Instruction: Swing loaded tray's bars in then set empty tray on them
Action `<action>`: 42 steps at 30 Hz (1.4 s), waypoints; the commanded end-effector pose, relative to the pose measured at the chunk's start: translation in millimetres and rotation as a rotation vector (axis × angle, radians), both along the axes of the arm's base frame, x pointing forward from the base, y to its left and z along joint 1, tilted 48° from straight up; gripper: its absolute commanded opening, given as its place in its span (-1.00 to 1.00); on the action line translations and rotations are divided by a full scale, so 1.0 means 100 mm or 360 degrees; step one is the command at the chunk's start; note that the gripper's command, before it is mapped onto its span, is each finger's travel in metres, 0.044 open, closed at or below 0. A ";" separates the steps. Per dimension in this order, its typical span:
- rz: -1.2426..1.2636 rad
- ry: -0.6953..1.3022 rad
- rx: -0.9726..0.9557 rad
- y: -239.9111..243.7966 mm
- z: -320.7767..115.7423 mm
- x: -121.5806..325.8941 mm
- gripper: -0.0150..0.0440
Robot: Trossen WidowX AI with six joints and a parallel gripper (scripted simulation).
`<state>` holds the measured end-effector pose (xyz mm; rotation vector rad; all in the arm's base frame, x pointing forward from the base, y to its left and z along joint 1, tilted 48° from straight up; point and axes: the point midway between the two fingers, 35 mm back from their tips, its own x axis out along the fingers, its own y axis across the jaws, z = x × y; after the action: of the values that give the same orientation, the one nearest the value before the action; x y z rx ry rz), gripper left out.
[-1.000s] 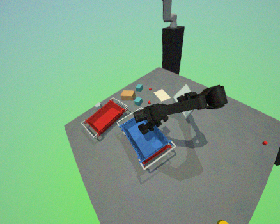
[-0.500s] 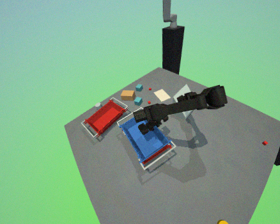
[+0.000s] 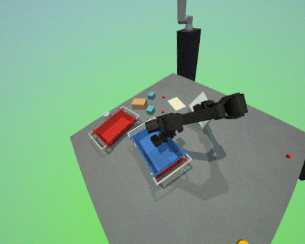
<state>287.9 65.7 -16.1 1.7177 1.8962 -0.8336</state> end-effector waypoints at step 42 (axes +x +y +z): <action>0.0024 0.0040 0.0001 0.05 -0.02 -0.07 0.55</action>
<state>281.9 71.0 -17.4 1.6987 1.9225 -0.8476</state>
